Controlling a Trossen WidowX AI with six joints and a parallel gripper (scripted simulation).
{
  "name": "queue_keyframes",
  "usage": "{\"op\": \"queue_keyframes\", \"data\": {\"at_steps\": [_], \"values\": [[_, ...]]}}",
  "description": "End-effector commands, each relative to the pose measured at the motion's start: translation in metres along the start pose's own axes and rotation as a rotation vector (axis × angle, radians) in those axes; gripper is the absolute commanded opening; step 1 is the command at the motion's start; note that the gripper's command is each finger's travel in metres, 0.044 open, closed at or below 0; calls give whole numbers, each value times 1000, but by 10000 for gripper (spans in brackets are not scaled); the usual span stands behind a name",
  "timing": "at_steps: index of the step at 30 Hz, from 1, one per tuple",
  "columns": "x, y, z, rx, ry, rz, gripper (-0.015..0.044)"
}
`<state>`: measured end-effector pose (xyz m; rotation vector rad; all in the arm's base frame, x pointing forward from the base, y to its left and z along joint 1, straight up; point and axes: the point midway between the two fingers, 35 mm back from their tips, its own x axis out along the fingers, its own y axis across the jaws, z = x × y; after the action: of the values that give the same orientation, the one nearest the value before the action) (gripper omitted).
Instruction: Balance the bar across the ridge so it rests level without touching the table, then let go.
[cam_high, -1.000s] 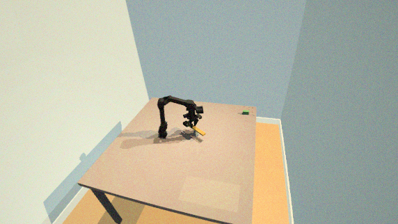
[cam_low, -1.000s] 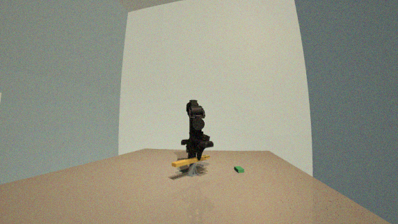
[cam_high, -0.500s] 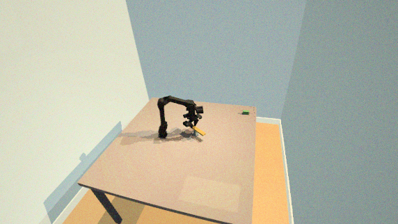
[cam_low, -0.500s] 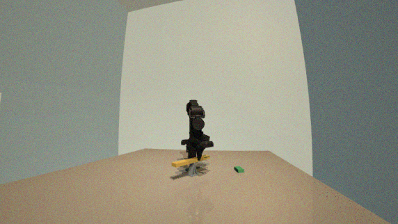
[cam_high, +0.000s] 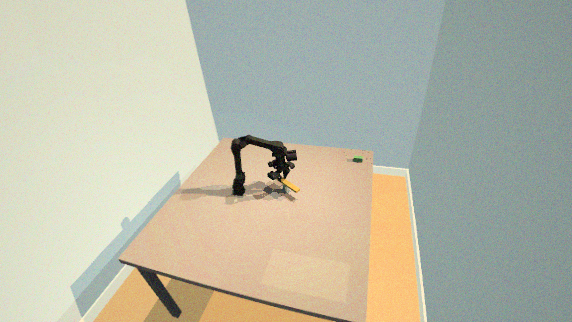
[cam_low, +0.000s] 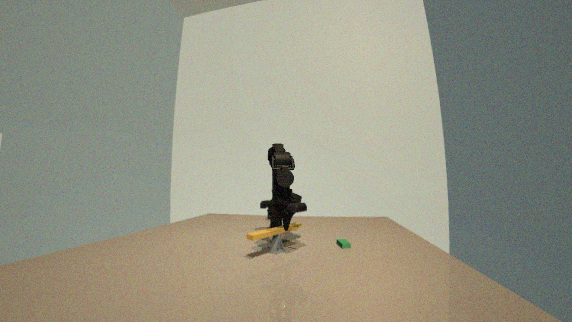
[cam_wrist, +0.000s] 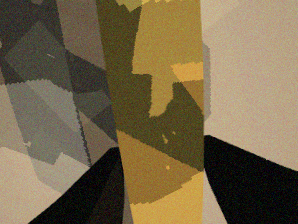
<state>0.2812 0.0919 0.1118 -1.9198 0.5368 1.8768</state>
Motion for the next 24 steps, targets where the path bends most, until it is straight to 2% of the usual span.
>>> {"op": "queue_keyframes", "data": {"at_steps": [1,15,24], "values": [[0,0,0,0,0,0,173],[0,0,0,0,0,0,185],[0,0,0,0,0,0,421]]}}
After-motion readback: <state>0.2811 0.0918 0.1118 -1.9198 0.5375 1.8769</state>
